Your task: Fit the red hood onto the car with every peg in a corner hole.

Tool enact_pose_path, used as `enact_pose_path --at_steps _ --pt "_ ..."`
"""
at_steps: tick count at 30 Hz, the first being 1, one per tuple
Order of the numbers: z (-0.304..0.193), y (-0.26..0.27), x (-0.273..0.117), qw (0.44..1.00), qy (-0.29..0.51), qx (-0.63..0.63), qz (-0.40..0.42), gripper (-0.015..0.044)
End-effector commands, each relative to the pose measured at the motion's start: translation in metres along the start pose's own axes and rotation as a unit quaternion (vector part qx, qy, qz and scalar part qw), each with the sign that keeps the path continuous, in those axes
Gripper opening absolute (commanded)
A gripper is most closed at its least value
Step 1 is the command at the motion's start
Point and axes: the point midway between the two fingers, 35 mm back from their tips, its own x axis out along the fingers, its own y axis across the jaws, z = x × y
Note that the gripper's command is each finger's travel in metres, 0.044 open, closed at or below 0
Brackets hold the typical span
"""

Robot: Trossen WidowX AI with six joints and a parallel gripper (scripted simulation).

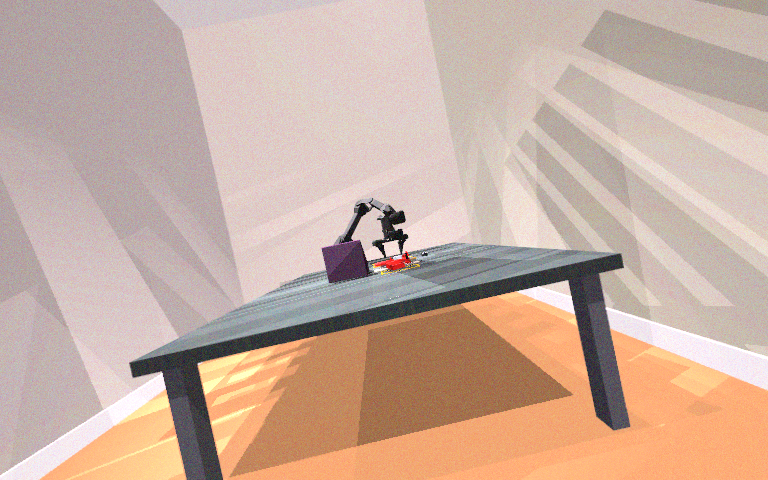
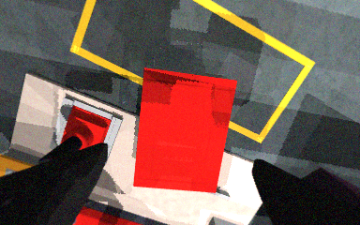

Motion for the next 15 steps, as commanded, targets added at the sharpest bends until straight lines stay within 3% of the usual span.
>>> enact_pose_path --at_steps 1,15 --pt "-0.001 -0.001 0.005 1.0 0.003 0.003 0.001 0.044" --pt "-0.001 -0.001 0.015 1.0 0.003 0.003 0.001 0.044"
